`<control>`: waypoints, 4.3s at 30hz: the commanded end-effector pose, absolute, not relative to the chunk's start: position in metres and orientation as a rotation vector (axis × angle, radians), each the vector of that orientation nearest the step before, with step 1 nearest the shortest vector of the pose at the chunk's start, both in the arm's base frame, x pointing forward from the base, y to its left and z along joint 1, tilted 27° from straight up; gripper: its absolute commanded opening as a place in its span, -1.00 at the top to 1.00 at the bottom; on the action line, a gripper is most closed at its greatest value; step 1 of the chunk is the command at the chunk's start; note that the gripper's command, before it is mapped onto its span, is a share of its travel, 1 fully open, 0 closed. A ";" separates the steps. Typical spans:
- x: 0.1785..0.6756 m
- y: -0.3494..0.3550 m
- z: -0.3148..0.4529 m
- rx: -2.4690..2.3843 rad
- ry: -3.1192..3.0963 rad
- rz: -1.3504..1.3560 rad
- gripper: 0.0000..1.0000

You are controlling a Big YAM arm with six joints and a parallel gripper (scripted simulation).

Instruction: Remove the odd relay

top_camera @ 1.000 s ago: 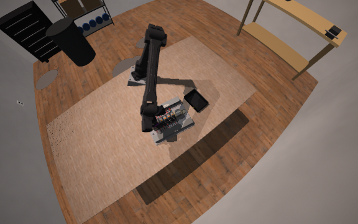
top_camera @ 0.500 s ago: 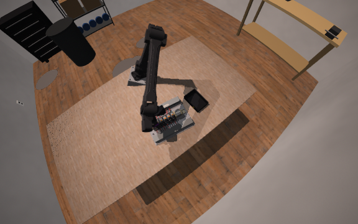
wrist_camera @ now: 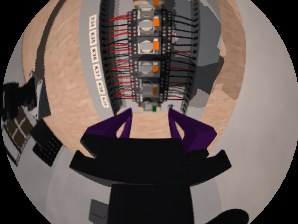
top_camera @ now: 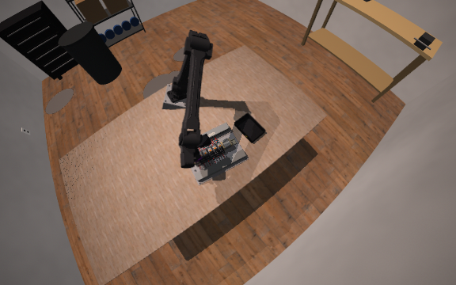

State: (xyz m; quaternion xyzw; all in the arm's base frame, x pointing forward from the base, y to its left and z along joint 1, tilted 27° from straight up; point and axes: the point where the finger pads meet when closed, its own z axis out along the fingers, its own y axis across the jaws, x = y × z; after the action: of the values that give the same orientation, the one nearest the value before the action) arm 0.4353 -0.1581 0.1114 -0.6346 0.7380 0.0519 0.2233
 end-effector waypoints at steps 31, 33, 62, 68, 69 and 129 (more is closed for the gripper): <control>0.437 -0.156 0.122 -1.748 2.027 0.103 -0.17; 0.437 -0.156 0.122 -1.748 2.027 0.103 -0.17; 0.441 -0.159 0.126 -1.748 2.025 0.094 -0.17; 0.441 -0.159 0.126 -1.748 2.025 0.094 -0.17; 0.441 -0.159 0.126 -1.748 2.025 0.094 -0.17; 0.453 -0.162 0.128 -1.750 2.019 0.080 -0.17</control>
State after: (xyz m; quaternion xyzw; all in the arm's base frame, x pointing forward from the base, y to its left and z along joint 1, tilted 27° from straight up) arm 0.4335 -0.1556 0.1092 -0.6349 0.7378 0.0540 0.2226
